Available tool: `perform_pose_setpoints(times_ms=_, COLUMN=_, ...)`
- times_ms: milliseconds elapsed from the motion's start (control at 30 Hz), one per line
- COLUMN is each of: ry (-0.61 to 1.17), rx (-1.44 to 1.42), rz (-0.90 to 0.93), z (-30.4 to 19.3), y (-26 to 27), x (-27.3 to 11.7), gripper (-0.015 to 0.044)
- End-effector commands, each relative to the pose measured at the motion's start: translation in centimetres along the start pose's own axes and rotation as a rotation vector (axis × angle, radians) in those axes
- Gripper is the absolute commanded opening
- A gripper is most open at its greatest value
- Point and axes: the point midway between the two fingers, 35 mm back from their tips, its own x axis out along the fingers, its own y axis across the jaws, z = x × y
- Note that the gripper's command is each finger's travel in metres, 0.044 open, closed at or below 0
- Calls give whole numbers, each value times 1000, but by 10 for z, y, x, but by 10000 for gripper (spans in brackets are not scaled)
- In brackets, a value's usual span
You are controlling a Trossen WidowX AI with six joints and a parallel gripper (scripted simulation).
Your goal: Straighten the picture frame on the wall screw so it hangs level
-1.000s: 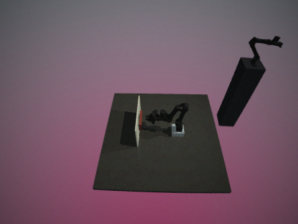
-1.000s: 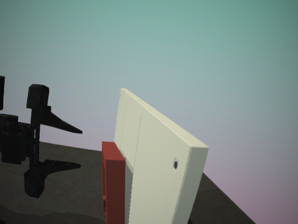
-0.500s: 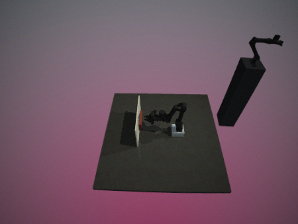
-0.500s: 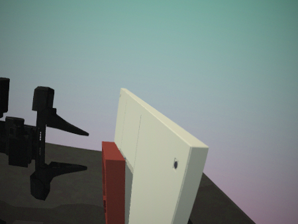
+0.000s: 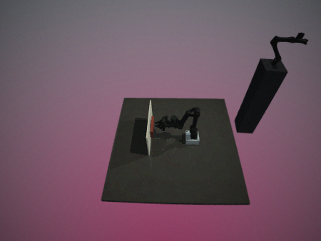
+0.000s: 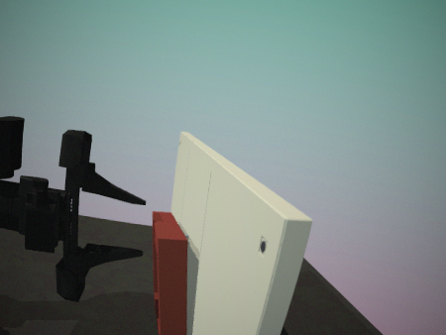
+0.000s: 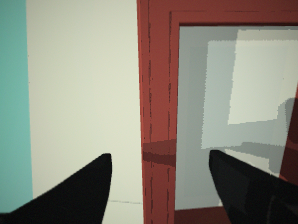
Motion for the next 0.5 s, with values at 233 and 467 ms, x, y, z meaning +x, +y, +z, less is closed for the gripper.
perform_pose_setpoints(times_ms=233, ry=-4, rx=5, rz=4, z=1, y=1, x=19, gripper=260)
perform_pose_setpoints(times_ms=467, ry=-5, rx=5, rz=5, z=1, y=1, x=26, gripper=260)
